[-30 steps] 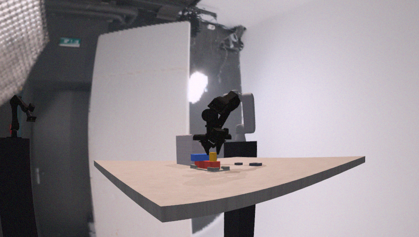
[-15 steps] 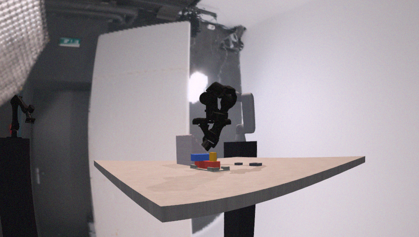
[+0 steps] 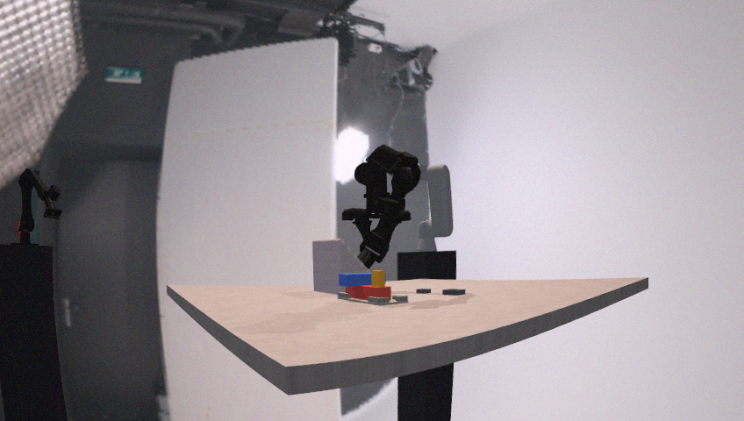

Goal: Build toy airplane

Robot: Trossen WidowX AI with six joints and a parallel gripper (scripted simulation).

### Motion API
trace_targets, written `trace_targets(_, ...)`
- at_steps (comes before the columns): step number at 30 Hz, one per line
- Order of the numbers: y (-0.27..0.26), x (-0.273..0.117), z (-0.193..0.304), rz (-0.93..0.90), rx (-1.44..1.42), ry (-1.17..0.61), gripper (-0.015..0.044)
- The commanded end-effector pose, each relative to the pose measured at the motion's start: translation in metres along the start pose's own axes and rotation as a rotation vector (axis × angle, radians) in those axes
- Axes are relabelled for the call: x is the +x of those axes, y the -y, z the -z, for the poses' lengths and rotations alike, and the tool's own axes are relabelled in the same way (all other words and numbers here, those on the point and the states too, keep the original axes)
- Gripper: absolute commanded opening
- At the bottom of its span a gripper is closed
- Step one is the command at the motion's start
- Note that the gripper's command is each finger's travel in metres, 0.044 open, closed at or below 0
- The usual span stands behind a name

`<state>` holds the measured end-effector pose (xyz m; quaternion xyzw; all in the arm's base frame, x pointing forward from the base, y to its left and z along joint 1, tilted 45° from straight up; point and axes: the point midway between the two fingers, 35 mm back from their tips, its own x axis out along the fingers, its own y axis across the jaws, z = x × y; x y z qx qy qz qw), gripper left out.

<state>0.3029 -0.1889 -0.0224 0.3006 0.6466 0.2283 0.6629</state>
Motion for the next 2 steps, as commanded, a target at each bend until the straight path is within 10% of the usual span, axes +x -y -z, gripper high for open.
trace_targets(1, 0.0, 0.0001, 0.0004, 0.0, -0.004, -0.004, 0.026)
trace_targets(2, 0.0, 0.0001, 0.0004, 0.0, -0.004, -0.004, 0.026)
